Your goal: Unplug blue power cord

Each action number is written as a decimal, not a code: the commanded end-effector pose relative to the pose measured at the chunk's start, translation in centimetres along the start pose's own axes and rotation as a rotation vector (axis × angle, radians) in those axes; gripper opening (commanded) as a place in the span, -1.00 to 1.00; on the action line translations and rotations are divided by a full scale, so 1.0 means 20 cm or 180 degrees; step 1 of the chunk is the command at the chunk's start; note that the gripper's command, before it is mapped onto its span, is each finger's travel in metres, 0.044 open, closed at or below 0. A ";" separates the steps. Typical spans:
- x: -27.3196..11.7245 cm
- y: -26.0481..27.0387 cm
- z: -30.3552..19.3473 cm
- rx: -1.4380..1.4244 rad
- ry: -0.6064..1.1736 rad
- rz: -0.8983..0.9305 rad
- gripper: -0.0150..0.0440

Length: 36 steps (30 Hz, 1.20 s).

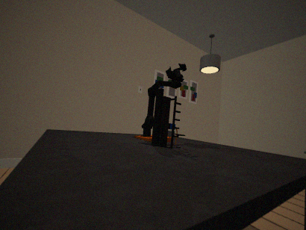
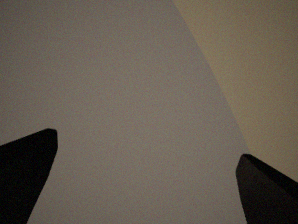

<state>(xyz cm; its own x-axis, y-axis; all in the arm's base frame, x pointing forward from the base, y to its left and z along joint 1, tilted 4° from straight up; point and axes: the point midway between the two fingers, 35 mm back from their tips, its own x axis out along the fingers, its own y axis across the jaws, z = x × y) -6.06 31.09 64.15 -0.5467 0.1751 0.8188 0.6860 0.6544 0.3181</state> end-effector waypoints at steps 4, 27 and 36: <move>-0.03 0.08 0.02 0.0093 -0.0112 0.0172 0.51; -1.33 1.10 0.12 0.1531 -0.0835 0.4136 0.05; -2.09 1.10 -0.03 0.1849 -0.0452 0.5960 0.05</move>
<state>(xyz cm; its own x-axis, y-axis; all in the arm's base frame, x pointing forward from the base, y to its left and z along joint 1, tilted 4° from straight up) 29.54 39.77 40.75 0.4371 0.8991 -0.0239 0.3045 -0.1730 -0.9367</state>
